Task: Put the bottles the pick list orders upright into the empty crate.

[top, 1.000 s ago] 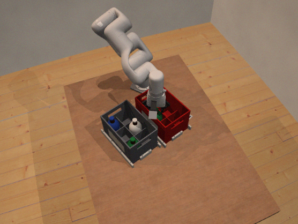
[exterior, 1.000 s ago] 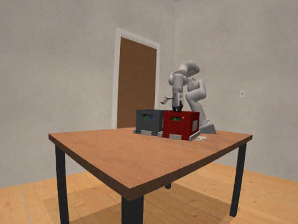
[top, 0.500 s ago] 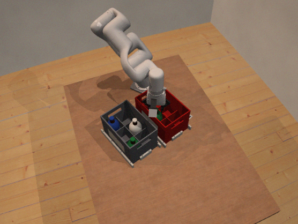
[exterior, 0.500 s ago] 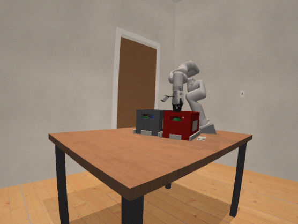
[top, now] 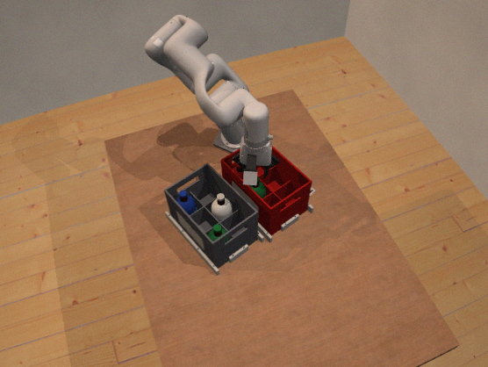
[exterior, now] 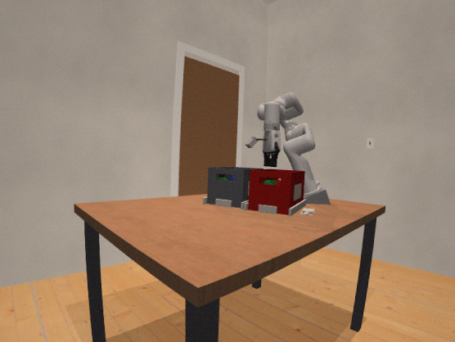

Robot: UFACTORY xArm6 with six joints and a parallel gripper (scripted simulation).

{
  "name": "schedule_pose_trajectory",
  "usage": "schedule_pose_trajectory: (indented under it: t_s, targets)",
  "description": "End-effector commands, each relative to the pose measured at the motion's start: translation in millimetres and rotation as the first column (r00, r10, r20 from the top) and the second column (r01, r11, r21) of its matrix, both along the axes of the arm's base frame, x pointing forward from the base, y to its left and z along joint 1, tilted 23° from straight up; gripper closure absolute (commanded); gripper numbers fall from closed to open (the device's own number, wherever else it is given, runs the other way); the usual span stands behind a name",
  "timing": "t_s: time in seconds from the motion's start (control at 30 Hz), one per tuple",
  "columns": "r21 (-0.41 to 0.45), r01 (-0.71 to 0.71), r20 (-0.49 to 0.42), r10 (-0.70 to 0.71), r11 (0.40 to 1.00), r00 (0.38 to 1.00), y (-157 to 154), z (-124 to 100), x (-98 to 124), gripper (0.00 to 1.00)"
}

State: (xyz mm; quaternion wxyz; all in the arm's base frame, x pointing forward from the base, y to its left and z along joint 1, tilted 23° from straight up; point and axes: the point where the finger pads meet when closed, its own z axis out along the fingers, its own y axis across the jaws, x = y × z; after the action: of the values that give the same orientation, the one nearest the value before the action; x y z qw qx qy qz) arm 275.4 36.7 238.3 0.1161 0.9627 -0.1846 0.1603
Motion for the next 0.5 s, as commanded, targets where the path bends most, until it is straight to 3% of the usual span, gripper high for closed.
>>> schedule_pose_trajectory:
  t_s: [0.0,0.3,0.47]
  targets:
    - [0.000,0.000,0.002,0.000,1.000,1.000,3.0,9.6,-2.2,0.35]
    - [0.000,0.000,0.002,0.000,1.000,1.000,9.7,31.4,-8.6,0.35]
    - [0.000,0.000,0.002,0.000,1.000,1.000,9.7,31.4,-8.6,0.35]
